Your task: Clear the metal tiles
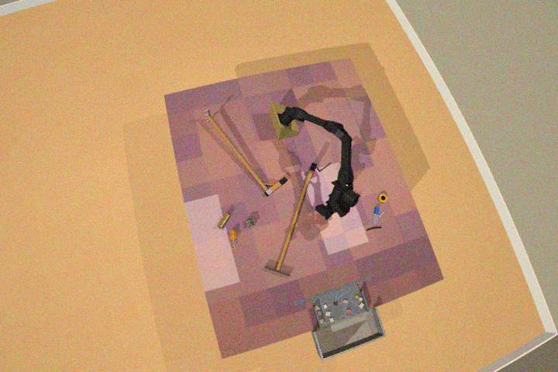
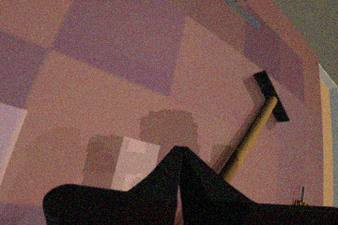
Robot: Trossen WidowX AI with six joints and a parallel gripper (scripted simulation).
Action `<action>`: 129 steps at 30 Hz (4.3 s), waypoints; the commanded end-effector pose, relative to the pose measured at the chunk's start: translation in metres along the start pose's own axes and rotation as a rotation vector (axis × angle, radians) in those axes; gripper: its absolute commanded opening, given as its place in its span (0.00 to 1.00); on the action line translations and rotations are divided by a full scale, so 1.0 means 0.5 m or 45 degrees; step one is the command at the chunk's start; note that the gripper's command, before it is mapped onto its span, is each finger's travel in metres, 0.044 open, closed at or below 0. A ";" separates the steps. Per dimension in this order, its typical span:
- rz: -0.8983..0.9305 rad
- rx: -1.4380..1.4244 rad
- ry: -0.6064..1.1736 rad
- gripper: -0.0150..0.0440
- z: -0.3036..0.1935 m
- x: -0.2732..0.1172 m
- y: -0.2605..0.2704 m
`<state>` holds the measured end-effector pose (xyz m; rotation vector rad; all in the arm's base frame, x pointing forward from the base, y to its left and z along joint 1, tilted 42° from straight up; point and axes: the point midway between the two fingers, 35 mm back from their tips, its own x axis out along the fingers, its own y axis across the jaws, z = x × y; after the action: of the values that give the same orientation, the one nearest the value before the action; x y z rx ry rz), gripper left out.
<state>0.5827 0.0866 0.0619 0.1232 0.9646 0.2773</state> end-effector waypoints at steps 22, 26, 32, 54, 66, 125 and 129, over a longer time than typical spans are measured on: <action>0.030 -0.057 0.285 0.25 -0.129 -0.015 -0.157; 0.044 -0.062 0.324 0.25 -0.149 -0.021 -0.177; 0.071 -0.066 0.379 0.25 -0.178 -0.031 -0.205; 0.209 -0.059 0.545 0.25 -0.284 -0.079 -0.288; 0.307 -0.042 0.607 0.25 -0.339 -0.112 -0.321; 0.638 0.049 0.647 0.25 -0.507 -0.136 -0.333; 0.639 0.049 0.647 0.25 -0.517 -0.120 -0.323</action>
<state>0.3684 -0.0977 -0.0648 0.3303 1.4334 0.7793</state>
